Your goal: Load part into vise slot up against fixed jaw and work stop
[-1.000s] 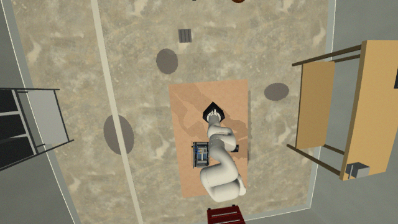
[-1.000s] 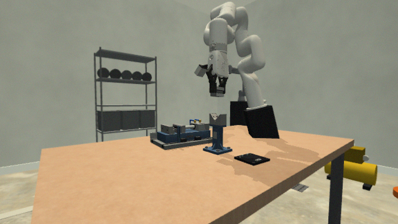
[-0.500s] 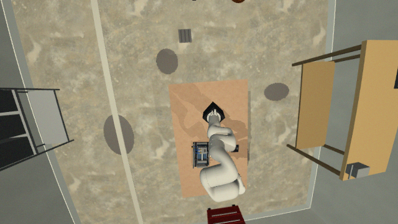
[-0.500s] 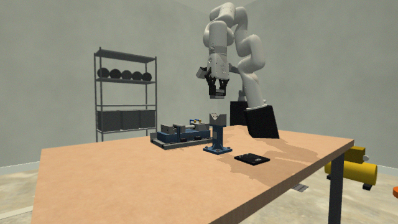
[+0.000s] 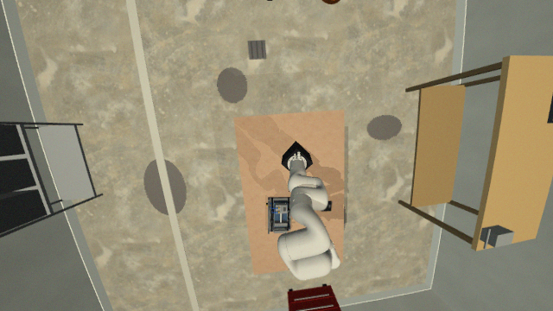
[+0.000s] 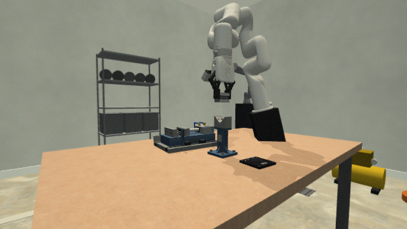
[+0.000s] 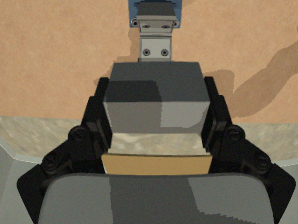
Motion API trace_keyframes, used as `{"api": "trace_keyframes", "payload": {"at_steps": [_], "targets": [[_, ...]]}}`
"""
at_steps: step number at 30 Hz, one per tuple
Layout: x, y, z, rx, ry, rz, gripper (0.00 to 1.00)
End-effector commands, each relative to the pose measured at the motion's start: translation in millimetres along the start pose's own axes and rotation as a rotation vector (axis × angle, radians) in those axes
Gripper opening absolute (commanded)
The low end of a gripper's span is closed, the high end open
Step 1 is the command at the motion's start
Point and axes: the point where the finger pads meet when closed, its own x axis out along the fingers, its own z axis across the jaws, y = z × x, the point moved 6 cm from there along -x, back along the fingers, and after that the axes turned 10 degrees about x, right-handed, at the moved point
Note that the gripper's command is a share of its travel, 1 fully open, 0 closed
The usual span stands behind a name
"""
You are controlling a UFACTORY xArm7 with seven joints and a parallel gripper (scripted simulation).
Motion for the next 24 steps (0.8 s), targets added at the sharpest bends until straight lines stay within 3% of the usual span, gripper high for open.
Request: {"api": "trace_keyframes", "payload": {"at_steps": [1, 24], "targets": [[-0.5, -0.1, -0.7, 0.010, 0.002, 0.000, 0.00], [1.2, 0.7, -0.2, 0.028, 0.000, 0.003, 0.00]]}}
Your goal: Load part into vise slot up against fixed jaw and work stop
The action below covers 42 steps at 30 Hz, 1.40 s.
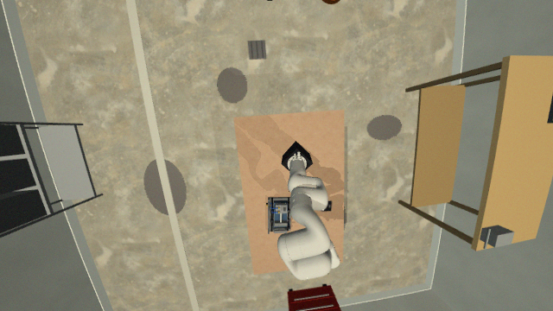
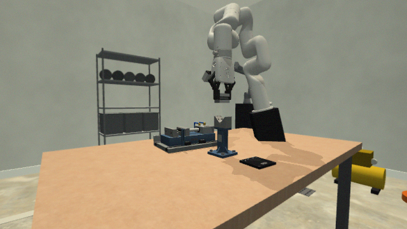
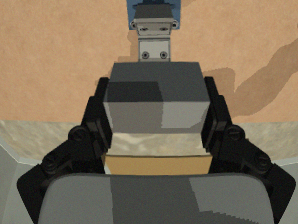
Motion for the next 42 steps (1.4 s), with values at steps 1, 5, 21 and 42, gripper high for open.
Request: {"api": "trace_keyframes", "payload": {"at_steps": [1, 5, 21, 42], "targets": [[-1.5, -0.7, -1.1, 0.000, 0.004, -0.002, 0.00], [-1.5, -0.7, -1.1, 0.000, 0.004, -0.002, 0.00], [-1.4, -0.6, -1.1, 0.000, 0.004, -0.003, 0.00], [-0.7, 2.5, -1.8, 0.000, -0.009, -0.064, 0.00]]}}
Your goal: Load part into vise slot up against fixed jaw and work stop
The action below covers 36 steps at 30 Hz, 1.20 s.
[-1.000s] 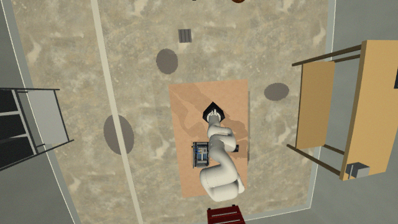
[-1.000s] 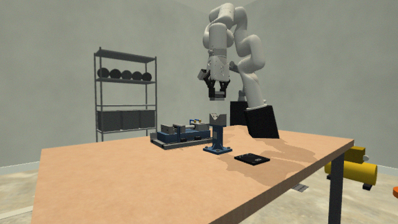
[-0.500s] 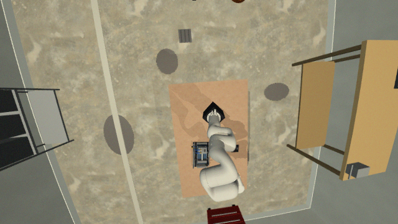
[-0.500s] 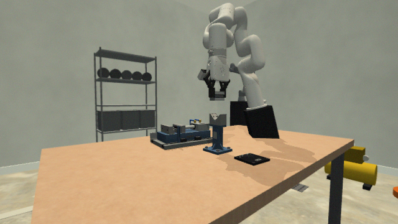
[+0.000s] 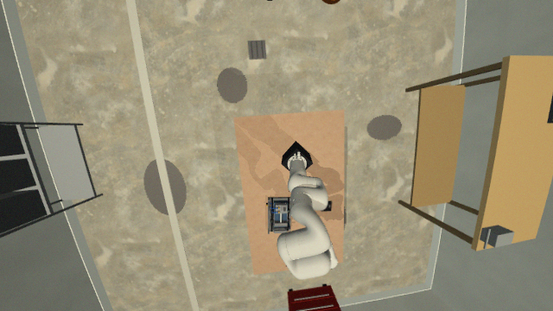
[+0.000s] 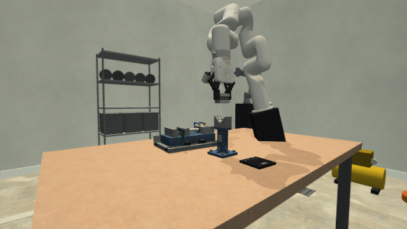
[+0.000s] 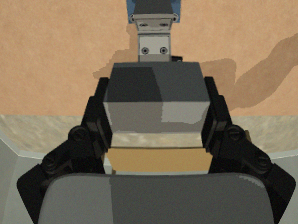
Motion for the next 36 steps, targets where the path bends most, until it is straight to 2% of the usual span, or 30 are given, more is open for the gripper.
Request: {"api": "trace_keyframes", "payload": {"at_steps": [1, 11, 13, 36], "targets": [[-1.3, 0.8, -1.3, 0.000, -0.001, -0.023, 0.00], [-1.1, 6.1, -2.3, 0.000, -0.013, -0.096, 0.00], [-1.1, 6.1, -2.3, 0.000, -0.013, -0.096, 0.00], [1.8, 20.2, -4.8, -0.001, -0.049, -0.297, 0.00]]}}
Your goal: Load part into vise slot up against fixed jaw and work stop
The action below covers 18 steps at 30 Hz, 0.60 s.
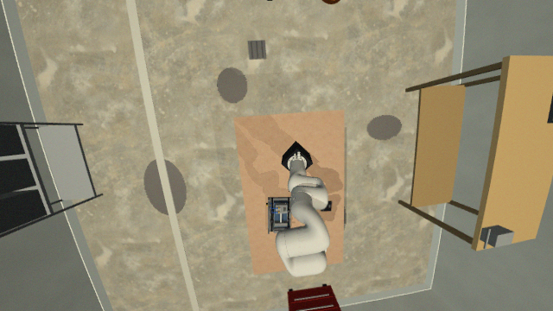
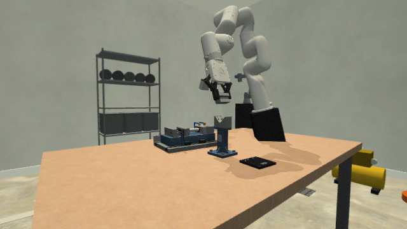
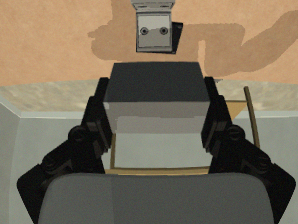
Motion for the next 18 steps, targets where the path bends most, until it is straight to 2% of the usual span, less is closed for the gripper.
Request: {"api": "trace_keyframes", "payload": {"at_steps": [1, 18], "targets": [[-1.1, 2.7, -1.6, -0.002, -0.005, -0.049, 0.00], [0.4, 14.0, -3.6, -0.002, -0.034, -0.207, 0.00]]}}
